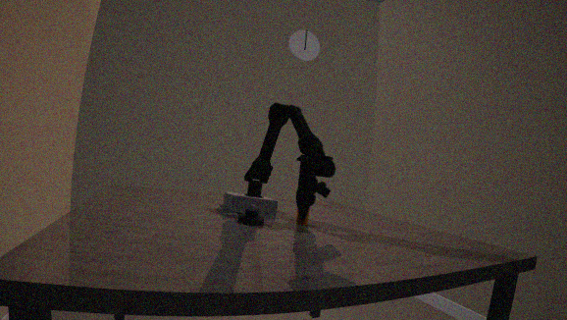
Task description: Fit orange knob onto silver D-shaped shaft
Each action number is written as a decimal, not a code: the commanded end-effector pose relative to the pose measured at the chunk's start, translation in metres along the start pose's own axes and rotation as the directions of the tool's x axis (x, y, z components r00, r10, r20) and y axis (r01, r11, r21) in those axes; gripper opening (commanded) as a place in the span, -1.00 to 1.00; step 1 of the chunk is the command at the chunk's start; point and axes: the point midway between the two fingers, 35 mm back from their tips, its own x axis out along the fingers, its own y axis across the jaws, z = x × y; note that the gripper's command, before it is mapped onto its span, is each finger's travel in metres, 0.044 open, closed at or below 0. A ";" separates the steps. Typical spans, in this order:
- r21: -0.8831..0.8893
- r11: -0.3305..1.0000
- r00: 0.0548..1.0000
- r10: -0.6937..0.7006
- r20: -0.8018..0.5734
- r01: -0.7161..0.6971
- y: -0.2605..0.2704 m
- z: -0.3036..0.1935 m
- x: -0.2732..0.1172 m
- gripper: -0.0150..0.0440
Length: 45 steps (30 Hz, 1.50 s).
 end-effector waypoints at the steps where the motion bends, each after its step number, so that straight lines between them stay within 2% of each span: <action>1: 0.004 1.000 1.000 0.007 -0.001 -0.007 0.002 -0.001 0.007 1.00; 3: 0.004 1.000 1.000 0.008 -0.001 -0.008 0.002 -0.001 0.008 1.00; 12: 0.004 1.000 1.000 0.008 -0.001 -0.008 0.002 -0.001 0.008 0.20; 19: 0.004 1.000 1.000 0.008 -0.001 -0.008 0.002 -0.001 0.008 0.04; 25: 0.004 1.000 1.000 0.007 -0.001 -0.007 0.000 0.001 -0.002 -0.49; 45: 0.004 1.000 1.000 0.006 0.000 -0.006 -0.007 0.006 -0.063 -0.49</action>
